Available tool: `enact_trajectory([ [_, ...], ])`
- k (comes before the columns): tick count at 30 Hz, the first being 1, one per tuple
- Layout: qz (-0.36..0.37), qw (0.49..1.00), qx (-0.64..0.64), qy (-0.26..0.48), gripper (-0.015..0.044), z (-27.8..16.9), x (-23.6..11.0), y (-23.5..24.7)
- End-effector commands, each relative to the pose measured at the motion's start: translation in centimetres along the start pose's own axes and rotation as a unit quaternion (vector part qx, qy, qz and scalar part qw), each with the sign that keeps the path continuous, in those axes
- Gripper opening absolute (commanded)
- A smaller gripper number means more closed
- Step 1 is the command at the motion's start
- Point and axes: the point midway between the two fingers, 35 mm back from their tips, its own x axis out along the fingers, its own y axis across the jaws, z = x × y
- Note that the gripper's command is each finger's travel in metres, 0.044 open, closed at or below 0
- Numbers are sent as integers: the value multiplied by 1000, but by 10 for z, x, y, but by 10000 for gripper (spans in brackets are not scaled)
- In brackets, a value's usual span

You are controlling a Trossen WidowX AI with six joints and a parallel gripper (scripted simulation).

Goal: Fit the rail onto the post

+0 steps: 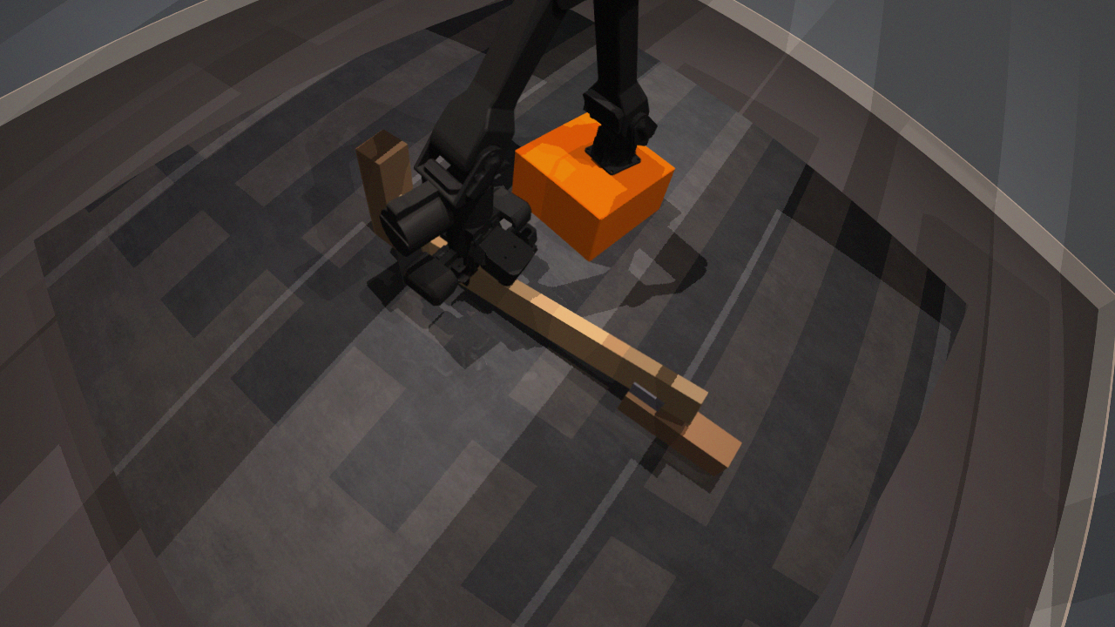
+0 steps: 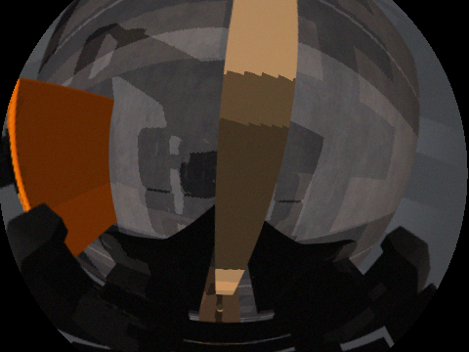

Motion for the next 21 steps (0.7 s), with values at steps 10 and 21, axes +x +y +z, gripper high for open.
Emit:
enact_trajectory([
  [10, 0, 1000, 0, -2, 0, 0, -6, 1],
  [21, 0, 1000, 0, -2, 0, 0, -12, 0],
])
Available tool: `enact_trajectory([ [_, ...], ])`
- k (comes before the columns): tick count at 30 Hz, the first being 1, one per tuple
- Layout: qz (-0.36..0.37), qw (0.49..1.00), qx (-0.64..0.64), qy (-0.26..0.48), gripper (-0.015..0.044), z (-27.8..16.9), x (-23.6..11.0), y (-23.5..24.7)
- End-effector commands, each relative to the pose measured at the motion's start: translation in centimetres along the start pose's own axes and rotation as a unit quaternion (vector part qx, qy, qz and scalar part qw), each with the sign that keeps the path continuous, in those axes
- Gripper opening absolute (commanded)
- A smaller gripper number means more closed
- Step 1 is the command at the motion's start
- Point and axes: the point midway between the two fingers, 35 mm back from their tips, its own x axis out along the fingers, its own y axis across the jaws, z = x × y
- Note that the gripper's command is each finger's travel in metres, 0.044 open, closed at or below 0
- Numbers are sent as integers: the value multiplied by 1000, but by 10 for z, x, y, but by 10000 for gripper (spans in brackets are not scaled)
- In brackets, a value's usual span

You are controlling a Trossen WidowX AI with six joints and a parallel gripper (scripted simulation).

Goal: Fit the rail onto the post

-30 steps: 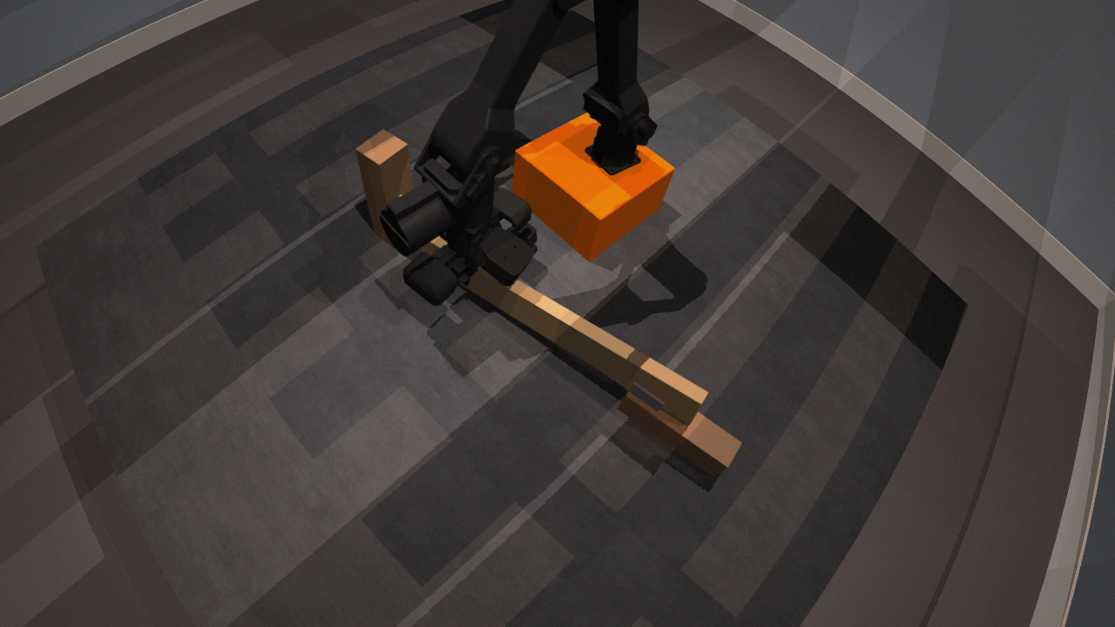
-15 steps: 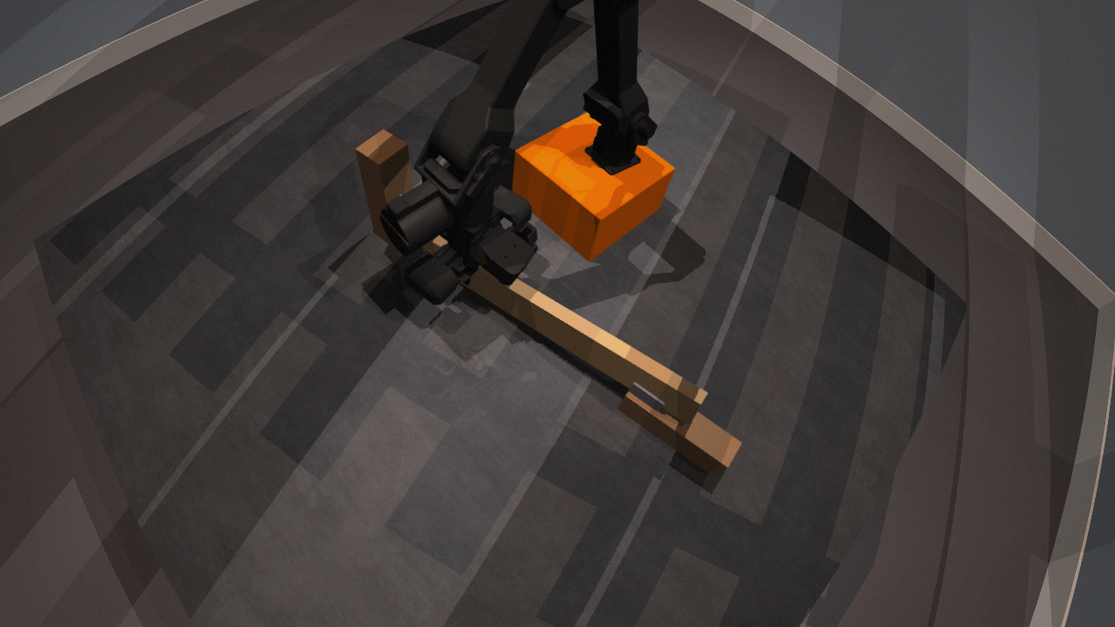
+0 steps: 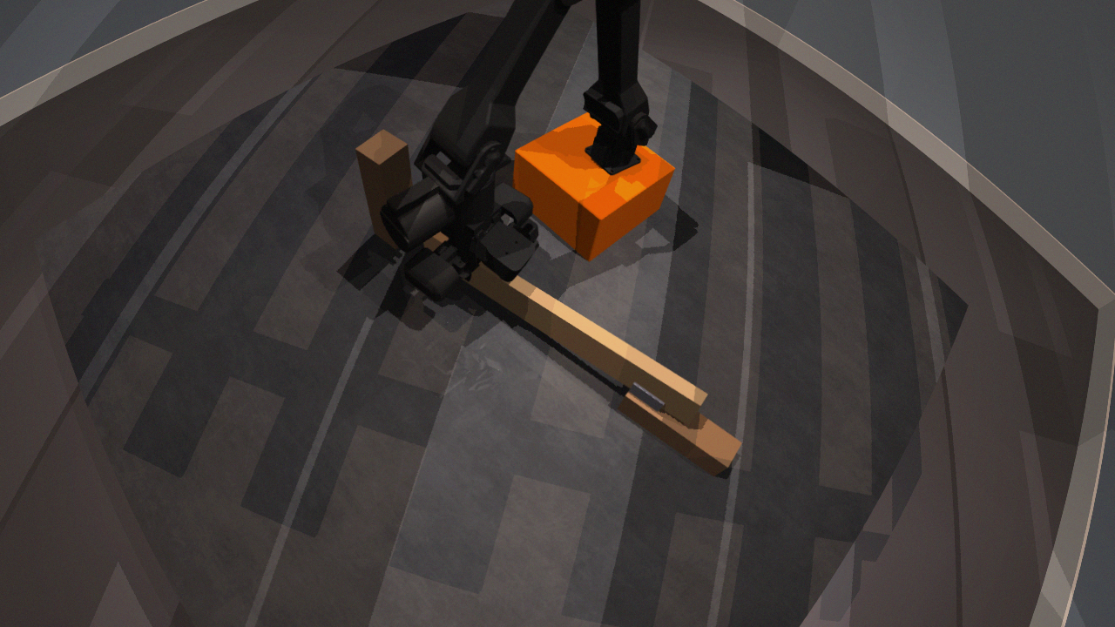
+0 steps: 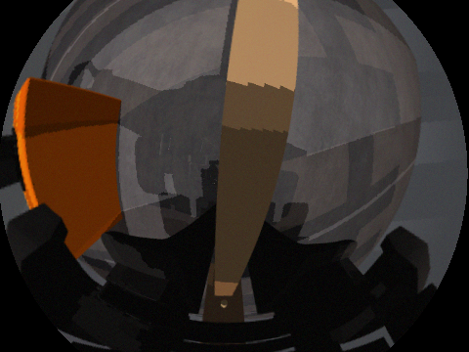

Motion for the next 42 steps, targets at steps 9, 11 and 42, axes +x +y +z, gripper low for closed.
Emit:
enact_trajectory([
  [9, -6, 1000, -1, -3, 0, 1, -10, -5],
  [11, -6, 1000, -1, -3, 0, 1, -11, -5],
  [42, -6, 1000, -1, -3, 0, 1, -27, -7],
])
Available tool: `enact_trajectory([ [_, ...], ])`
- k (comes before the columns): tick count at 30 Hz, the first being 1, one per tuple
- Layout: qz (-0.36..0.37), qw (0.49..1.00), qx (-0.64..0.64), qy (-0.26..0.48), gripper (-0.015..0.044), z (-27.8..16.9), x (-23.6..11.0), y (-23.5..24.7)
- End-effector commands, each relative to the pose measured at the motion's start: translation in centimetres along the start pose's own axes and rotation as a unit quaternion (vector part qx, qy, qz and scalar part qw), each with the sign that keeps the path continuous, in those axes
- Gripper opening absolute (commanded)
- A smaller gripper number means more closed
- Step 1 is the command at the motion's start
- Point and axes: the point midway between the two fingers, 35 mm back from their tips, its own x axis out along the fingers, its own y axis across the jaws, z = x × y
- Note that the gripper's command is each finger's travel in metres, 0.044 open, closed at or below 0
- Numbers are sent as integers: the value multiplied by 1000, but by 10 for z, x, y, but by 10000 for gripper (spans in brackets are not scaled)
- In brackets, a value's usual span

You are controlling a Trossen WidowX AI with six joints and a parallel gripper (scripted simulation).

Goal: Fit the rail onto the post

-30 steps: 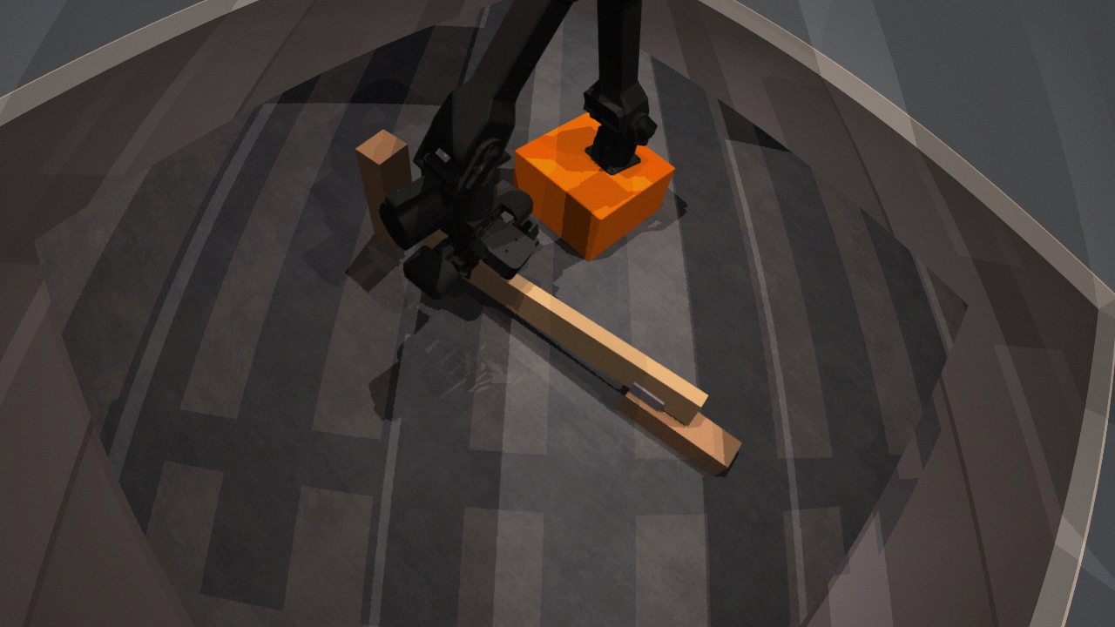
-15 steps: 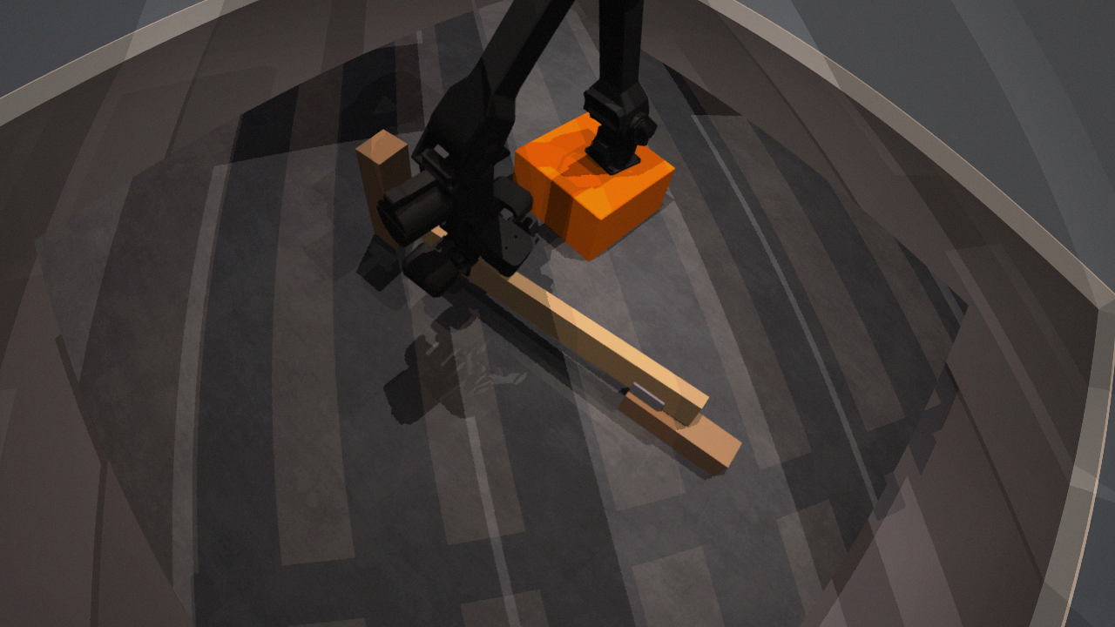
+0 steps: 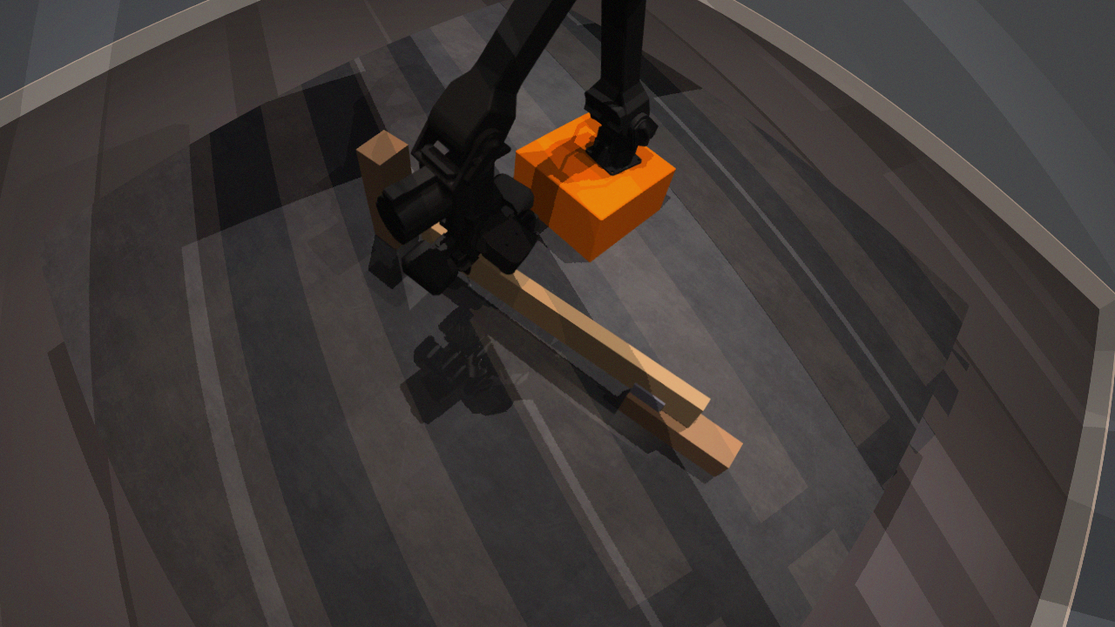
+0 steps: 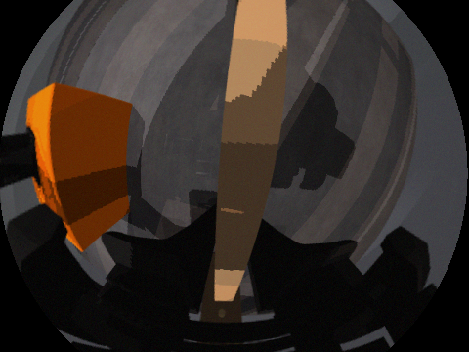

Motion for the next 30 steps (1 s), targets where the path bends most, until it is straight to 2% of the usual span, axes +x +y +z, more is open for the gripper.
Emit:
enact_trajectory([
  [1, -10, 1000, 0, -3, 0, 1, -7, -5],
  [30, -10, 1000, 0, -3, 0, 1, -21, -5],
])
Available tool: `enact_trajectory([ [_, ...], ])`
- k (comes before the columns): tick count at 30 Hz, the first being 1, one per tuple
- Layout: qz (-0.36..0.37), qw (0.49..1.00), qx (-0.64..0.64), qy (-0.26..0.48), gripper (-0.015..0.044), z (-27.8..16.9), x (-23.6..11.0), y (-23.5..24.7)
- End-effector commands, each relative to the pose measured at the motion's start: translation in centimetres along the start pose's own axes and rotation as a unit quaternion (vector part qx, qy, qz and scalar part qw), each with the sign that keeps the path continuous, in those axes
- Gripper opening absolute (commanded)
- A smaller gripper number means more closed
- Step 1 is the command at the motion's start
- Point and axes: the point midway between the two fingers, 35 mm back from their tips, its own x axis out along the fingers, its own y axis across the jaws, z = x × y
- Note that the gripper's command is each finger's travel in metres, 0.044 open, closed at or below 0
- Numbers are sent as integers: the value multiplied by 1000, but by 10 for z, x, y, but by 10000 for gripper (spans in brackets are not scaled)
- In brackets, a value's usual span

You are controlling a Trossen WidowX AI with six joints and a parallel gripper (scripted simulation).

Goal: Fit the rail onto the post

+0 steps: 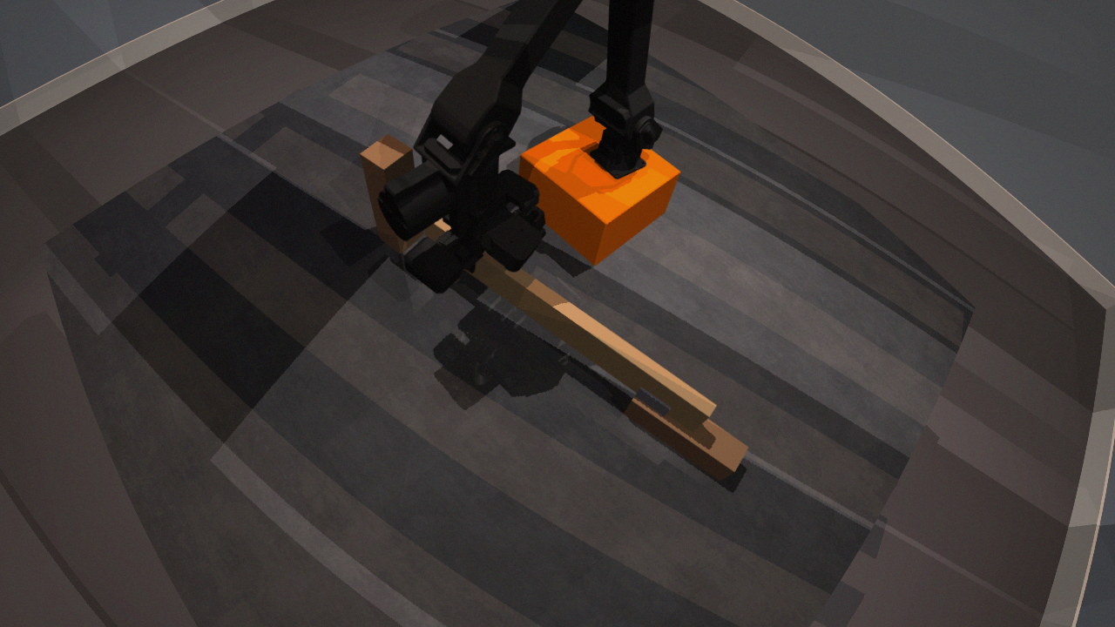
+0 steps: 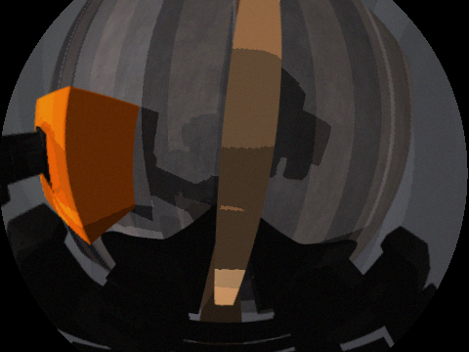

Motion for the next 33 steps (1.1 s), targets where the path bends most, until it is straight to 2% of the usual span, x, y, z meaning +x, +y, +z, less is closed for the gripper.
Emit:
enact_trajectory([
  [1, -10, 1000, 0, -3, 0, 1, -6, -5],
  [33, -9, 1000, 0, -3, 0, 1, -3, -1],
])
